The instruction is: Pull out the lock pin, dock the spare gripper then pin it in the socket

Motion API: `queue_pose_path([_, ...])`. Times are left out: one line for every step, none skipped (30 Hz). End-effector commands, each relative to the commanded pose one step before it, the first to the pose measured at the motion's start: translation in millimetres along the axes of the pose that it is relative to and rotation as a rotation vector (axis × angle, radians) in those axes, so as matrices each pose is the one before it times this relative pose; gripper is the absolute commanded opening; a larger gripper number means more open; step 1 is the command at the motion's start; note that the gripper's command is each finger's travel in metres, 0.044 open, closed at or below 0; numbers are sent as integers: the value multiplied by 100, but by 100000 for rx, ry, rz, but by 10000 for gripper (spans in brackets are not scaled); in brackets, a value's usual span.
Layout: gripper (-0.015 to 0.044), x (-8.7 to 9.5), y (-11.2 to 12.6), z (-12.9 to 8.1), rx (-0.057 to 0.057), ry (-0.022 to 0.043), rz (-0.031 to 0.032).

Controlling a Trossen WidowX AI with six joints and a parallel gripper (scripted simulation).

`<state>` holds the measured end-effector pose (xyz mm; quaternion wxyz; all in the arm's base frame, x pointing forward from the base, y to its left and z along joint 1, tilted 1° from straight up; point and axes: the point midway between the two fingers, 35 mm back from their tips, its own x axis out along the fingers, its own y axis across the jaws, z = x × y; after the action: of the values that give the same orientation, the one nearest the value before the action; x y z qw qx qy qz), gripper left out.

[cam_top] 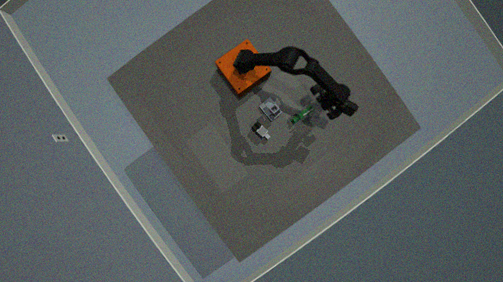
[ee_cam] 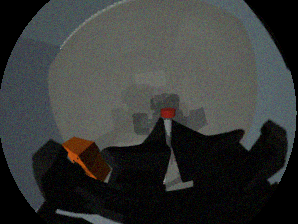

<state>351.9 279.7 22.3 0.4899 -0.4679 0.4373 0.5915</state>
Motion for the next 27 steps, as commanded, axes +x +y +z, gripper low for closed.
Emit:
queue_pose_path([0,819,127,-215,370,111,222])
queue_pose_path([0,158,-12,-24,-20,-47,-91])
queue_pose_path([0,157,-11,-24,-20,-46,-90])
queue_pose_path([0,161,-13,-24,-17,-38,-72])
queue_pose_path([0,160,-12,-24,-17,-38,-72])
queue_pose_path([0,158,-12,-24,-18,-42,-79])
queue_pose_path([0,158,-11,-24,-18,-42,-79])
queue_pose_path([0,153,-10,-24,-21,-51,-97])
queue_pose_path([0,155,-9,-25,-21,-52,-98])
queue_pose_path([0,152,-9,-24,-22,-56,-107])
queue_pose_path([0,152,-8,-25,-22,-56,-108])
queue_pose_path([0,153,-9,-25,-21,-55,-106])
queue_pose_path([0,152,-8,-25,-21,-55,-106])
queue_pose_path([0,154,-9,-25,-20,-53,-100])
queue_pose_path([0,153,-8,-25,-20,-52,-100])
queue_pose_path([0,154,-9,-25,-20,-52,-98])
queue_pose_path([0,153,-8,-25,-20,-51,-98])
queue_pose_path([0,153,-8,-25,-20,-53,-100])
queue_pose_path([0,153,-7,-25,-20,-53,-100])
queue_pose_path([0,151,-8,-25,-20,-55,-105])
queue_pose_path([0,151,-7,-25,-20,-56,-106])
queue_pose_path([0,150,-7,-25,-20,-58,-110])
queue_pose_path([0,150,-6,-25,-20,-58,-110])
queue_pose_path([0,149,-6,-25,-20,-59,-113])
queue_pose_path([0,149,-6,-25,-21,-59,-113])
queue_pose_path([0,137,-6,-23,-21,-61,-117])
queue_pose_path([0,135,-5,-23,-21,-61,-116])
